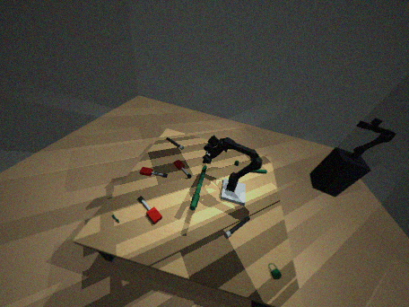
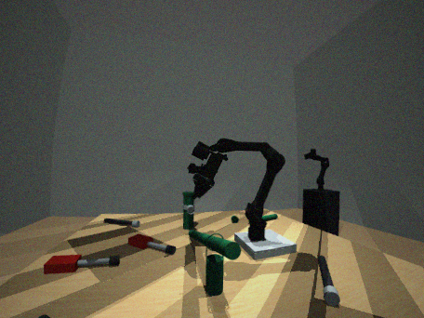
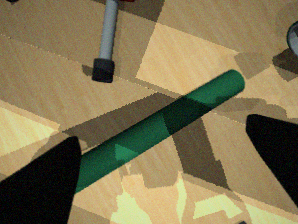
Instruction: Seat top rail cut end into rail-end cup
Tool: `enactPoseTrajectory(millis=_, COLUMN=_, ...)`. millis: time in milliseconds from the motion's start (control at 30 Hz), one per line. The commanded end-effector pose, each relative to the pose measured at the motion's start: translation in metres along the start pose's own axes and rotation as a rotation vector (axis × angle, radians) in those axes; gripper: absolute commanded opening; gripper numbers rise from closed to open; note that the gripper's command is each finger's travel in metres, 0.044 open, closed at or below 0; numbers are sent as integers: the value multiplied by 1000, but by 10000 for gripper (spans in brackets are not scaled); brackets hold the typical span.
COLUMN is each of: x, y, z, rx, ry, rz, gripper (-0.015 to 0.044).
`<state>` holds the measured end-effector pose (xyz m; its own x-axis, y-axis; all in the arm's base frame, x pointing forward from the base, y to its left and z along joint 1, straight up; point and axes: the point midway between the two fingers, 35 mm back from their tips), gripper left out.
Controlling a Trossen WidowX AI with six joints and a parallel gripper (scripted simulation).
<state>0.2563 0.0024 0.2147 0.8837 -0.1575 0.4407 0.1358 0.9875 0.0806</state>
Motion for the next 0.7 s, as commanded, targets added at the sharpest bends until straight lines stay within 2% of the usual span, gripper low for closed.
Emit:
enactPoseTrajectory(millis=0, x=-6, y=4, z=-23, rx=-45, ry=134, rz=-351, gripper=440)
enactPoseTrajectory(millis=300, x=-25, y=13, z=-67, rx=-307, ry=341, rz=-1106, gripper=440)
enactPoseTrajectory(millis=667, x=-26, y=14, z=-68, rx=-315, ry=343, rz=-1121, gripper=440)
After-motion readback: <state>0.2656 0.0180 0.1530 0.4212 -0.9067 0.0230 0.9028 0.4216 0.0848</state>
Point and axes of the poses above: the point midway between the two fingers, 35 mm back from their tips, its own z axis back along the fingers, its own y axis across the jaws, x = y × z, and after that the axes turned 4 degrees about z, right-handed
